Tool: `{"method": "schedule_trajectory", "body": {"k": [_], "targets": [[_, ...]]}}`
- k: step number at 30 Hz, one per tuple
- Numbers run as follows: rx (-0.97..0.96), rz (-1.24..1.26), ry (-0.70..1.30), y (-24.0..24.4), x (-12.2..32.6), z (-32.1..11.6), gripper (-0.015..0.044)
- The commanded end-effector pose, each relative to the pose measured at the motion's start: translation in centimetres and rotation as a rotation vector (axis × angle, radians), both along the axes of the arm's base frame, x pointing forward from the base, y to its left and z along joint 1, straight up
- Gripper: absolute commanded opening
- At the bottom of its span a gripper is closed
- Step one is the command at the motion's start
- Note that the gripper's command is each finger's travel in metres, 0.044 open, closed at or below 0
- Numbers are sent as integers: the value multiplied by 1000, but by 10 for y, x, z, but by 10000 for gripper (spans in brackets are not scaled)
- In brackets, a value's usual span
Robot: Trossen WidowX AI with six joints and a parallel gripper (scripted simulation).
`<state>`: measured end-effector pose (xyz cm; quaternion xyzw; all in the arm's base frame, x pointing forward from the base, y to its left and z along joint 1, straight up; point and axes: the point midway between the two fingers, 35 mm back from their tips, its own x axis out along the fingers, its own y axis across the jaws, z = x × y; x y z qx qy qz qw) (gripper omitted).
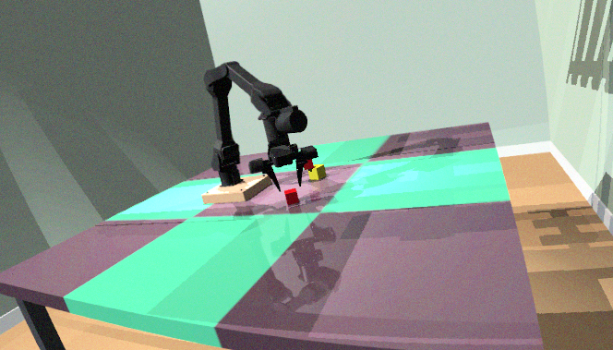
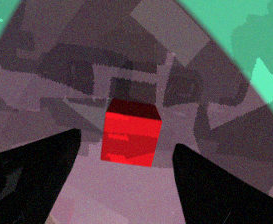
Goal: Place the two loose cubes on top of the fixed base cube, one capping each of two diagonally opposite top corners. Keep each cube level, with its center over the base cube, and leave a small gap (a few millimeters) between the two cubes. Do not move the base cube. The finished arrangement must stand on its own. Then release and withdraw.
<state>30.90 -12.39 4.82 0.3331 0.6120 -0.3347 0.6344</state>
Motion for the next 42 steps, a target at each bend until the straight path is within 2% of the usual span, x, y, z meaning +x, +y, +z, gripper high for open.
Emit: {"method": "schedule_trajectory", "body": {"k": [1,12,18,24,42], "targets": [[6,-7,6,1,-1,-8,265],[6,-7,6,1,-1,-24,265],[6,-7,6,1,-1,-24,107],[6,-7,6,0,-1,-19,105],[5,-7,5,-1,2,37,105]]}}
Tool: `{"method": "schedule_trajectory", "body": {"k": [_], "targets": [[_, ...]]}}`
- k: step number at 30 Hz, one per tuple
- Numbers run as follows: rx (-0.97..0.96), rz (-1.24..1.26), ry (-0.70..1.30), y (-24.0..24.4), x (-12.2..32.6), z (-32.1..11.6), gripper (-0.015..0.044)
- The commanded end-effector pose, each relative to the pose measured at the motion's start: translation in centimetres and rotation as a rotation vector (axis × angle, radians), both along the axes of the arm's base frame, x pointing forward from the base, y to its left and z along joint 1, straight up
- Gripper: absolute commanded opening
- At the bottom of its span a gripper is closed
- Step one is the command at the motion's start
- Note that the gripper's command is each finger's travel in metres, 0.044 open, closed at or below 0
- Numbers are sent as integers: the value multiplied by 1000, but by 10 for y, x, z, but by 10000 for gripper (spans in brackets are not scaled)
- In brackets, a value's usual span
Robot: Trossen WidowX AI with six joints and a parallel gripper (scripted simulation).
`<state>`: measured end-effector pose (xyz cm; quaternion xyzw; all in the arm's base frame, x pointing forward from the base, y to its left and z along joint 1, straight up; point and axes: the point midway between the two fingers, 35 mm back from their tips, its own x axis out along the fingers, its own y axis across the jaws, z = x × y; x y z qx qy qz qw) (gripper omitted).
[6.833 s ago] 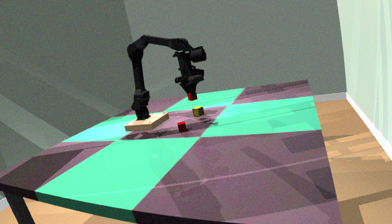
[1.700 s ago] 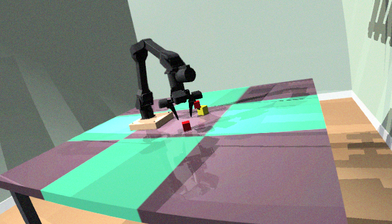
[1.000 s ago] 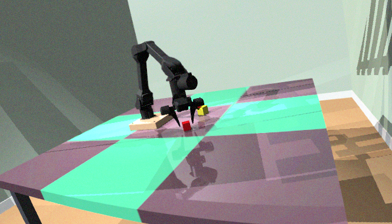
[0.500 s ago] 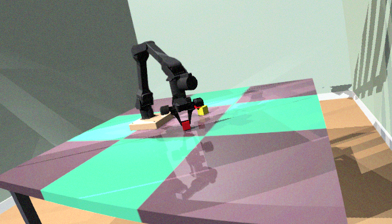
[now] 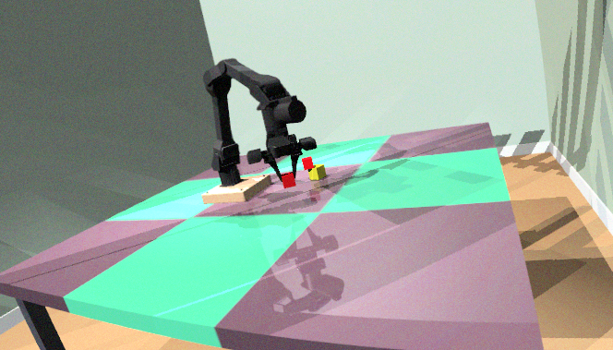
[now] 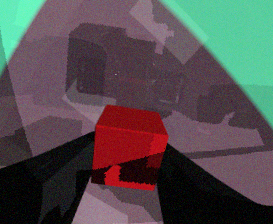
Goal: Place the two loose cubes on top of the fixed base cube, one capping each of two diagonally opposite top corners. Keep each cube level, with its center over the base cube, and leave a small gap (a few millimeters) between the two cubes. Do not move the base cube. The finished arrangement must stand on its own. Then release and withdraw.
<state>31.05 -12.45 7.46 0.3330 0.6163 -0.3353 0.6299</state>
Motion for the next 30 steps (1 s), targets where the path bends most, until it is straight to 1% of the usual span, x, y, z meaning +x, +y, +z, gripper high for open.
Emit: {"method": "schedule_trajectory", "body": {"k": [1,14,18,30], "targets": [[0,-6,-6,0,1,13,105],[0,-6,-6,2,-4,55,105],[0,-3,-6,3,-5,60,105],[-2,224,-13,37,6,59,105]]}}
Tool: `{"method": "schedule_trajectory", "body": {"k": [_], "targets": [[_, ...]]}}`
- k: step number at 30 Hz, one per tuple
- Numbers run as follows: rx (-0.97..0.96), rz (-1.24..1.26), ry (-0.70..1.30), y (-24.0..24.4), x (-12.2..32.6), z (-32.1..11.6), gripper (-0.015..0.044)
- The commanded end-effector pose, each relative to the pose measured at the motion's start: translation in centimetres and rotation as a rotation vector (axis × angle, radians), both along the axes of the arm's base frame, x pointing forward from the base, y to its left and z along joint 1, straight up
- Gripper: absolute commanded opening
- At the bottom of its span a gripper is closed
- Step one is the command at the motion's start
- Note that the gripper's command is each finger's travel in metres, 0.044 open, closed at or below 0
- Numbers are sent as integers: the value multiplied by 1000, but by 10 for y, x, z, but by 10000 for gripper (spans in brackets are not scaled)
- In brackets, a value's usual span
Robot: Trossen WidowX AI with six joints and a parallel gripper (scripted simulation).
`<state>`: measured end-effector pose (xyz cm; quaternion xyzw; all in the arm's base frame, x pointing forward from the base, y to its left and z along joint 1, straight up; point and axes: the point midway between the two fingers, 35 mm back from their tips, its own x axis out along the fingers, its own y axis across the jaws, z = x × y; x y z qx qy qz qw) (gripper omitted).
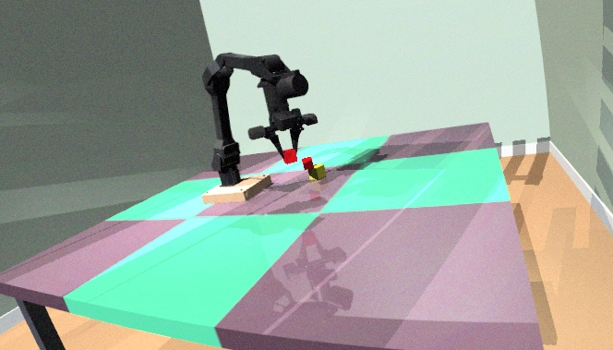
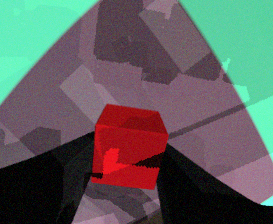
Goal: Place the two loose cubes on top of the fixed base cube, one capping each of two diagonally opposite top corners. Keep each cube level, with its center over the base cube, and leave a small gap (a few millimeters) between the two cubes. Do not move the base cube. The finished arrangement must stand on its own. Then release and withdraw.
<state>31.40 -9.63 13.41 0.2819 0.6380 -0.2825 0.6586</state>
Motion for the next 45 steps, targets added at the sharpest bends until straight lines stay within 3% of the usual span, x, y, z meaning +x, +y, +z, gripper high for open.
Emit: {"method": "schedule_trajectory", "body": {"k": [1,45], "targets": [[2,80,-4,12,3,0,105],[-10,964,-5,152,6,-4,105]]}}
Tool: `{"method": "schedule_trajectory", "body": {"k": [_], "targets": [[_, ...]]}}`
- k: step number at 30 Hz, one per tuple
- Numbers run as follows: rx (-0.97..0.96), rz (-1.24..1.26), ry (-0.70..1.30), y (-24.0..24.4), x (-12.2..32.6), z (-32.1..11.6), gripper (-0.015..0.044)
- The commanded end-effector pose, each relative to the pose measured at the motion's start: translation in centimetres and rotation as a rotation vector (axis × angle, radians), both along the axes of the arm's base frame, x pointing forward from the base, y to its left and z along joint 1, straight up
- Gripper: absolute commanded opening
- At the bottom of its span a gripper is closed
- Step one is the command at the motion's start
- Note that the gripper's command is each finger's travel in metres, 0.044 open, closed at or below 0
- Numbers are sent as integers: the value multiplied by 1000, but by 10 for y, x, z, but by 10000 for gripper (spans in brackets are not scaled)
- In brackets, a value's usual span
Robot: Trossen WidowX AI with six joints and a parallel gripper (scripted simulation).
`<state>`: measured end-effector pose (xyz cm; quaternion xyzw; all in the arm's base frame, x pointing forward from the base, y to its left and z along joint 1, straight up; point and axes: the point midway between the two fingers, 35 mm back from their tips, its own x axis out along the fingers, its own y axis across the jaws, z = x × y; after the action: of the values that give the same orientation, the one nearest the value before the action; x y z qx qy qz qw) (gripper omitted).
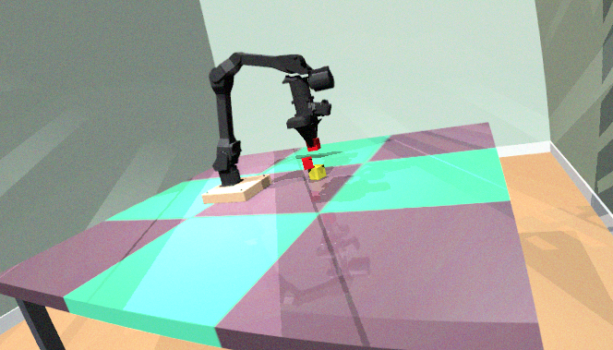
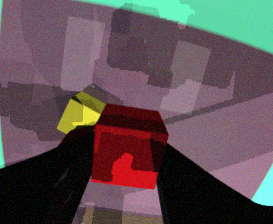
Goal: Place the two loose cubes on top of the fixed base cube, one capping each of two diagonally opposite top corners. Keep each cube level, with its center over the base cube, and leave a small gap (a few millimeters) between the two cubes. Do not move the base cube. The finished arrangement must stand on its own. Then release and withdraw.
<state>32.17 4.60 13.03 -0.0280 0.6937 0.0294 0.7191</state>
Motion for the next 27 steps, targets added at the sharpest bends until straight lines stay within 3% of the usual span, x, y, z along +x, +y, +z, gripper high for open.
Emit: {"method": "schedule_trajectory", "body": {"k": [1,15,27], "targets": [[2,82,3,13,-3,-1,105],[-7,360,12,55,-16,-3,105],[-16,406,4,57,-18,-23,105]]}}
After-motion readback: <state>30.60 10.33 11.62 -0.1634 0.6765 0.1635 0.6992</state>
